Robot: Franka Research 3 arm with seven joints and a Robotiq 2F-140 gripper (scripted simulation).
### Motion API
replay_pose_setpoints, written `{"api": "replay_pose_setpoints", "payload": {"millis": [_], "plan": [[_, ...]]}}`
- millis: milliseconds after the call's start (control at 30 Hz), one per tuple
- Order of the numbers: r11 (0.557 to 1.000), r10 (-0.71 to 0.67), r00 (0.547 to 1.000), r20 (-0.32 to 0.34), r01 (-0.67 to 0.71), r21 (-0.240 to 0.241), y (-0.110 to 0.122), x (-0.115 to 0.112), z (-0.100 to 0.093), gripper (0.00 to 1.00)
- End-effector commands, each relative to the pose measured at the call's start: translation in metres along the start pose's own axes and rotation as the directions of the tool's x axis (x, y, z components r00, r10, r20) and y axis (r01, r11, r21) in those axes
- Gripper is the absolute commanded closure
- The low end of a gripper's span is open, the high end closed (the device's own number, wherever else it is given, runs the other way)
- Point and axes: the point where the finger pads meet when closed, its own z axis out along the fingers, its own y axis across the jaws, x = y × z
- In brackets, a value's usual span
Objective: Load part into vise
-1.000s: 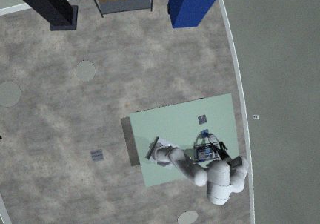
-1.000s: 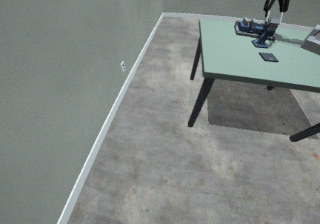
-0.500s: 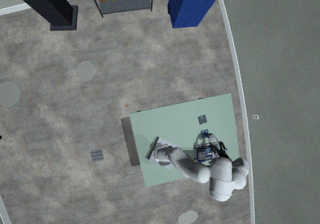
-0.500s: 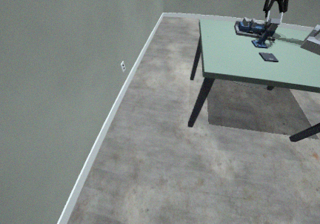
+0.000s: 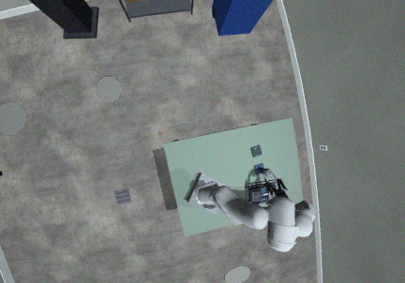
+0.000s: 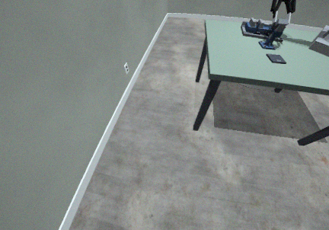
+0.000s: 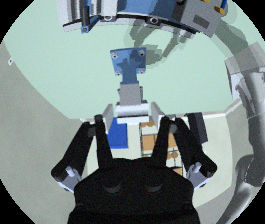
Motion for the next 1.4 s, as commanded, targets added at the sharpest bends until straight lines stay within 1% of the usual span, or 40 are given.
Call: {"api": "replay_pose_setpoints", "payload": {"millis": [0, 533, 1367], "plan": [[1.0, -0.026, 0.999, 0.02, 0.026, -0.002, 0.0002, -0.0036, 0.0004, 0.49], [1.0, -0.026, 0.999, 0.033, 0.026, -0.002, 0.0002, -0.0032, 0.0004, 0.49], [1.0, -0.026, 0.999, 0.035, 0.026, -0.002, 0.0002, -0.0032, 0.0004, 0.49]]}}
